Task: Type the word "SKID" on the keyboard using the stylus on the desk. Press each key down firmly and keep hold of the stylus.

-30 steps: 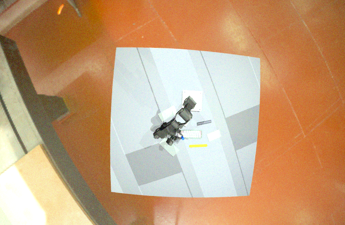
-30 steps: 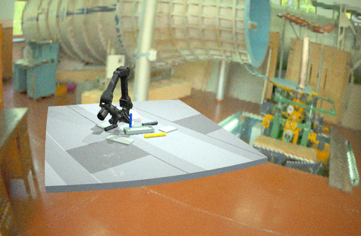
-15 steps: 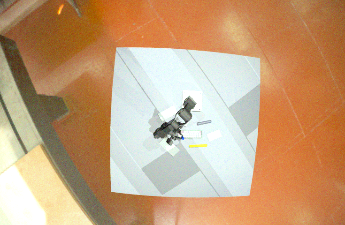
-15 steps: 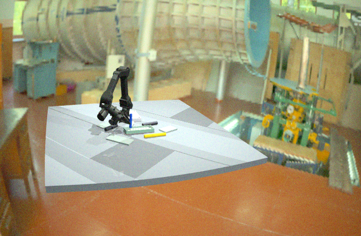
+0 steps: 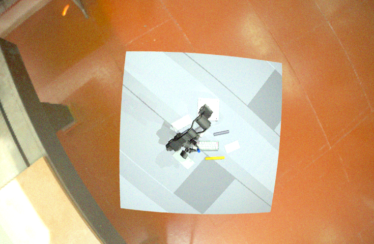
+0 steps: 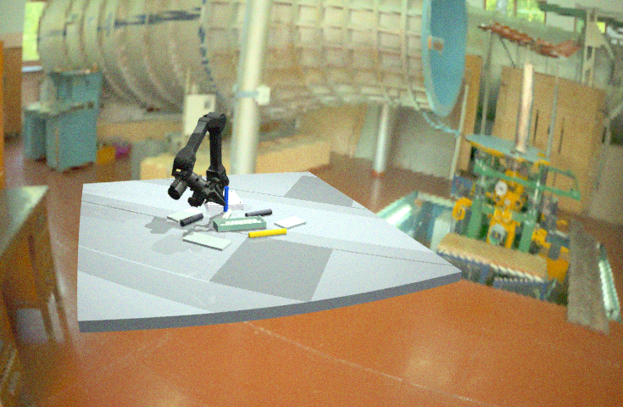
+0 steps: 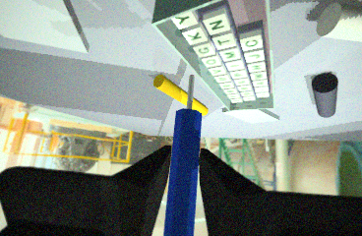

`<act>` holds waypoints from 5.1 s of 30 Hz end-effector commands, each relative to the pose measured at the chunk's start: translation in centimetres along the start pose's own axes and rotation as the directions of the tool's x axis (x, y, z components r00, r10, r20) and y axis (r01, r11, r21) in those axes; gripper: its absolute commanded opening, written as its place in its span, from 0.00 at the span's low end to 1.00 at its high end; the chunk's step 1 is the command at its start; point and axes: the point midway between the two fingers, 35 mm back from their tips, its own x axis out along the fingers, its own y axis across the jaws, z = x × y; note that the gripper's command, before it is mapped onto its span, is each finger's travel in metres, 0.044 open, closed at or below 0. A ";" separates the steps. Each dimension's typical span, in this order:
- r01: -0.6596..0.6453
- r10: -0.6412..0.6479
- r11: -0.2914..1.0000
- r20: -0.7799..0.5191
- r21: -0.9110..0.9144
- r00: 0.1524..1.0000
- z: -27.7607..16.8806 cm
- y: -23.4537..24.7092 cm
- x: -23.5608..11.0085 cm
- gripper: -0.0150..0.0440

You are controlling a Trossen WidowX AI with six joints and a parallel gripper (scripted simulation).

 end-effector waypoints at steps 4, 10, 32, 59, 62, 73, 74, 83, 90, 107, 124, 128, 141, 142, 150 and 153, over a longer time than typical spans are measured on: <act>0.000 0.000 1.000 0.000 0.001 1.000 0.0 0.0 0.0 0.35; 0.001 -0.001 1.000 0.001 0.001 1.000 -0.4 -0.7 0.5 0.25; 0.005 -0.005 1.000 -0.003 0.002 1.000 -0.5 -4.3 3.8 0.25; 0.005 -0.005 1.000 -0.003 0.002 1.000 0.5 -4.2 4.3 0.39; 0.005 -0.005 1.000 -0.003 0.002 1.000 0.6 -4.2 4.4 0.39; 0.005 -0.005 1.000 -0.003 0.002 1.000 0.9 -4.2 4.6 0.39; 0.005 -0.005 1.000 -0.003 0.002 1.000 1.0 -4.2 4.6 0.39; 0.005 -0.005 1.000 -0.003 0.002 1.000 1.3 -4.3 4.8 0.39; 0.005 -0.005 1.000 -0.003 0.002 1.000 1.3 -4.3 4.8 0.39; 0.005 -0.005 1.000 -0.003 0.002 1.000 -2.0 -4.2 2.9 0.39; 0.005 -0.005 1.000 0.016 0.005 1.000 -3.1 -5.5 5.5 0.25; 0.004 -0.004 1.000 0.015 0.004 1.000 -3.9 -6.2 6.5 0.25; 0.004 -0.004 1.000 -0.011 0.004 1.000 -5.2 -8.0 8.6 0.25; 0.004 -0.004 1.000 -0.010 0.004 1.000 -5.0 -8.0 8.8 0.25; 0.005 -0.005 1.000 -0.010 0.004 1.000 -3.9 -8.1 9.4 0.25; 0.005 -0.005 1.000 -0.010 0.004 1.000 -3.9 -8.1 9.4 0.25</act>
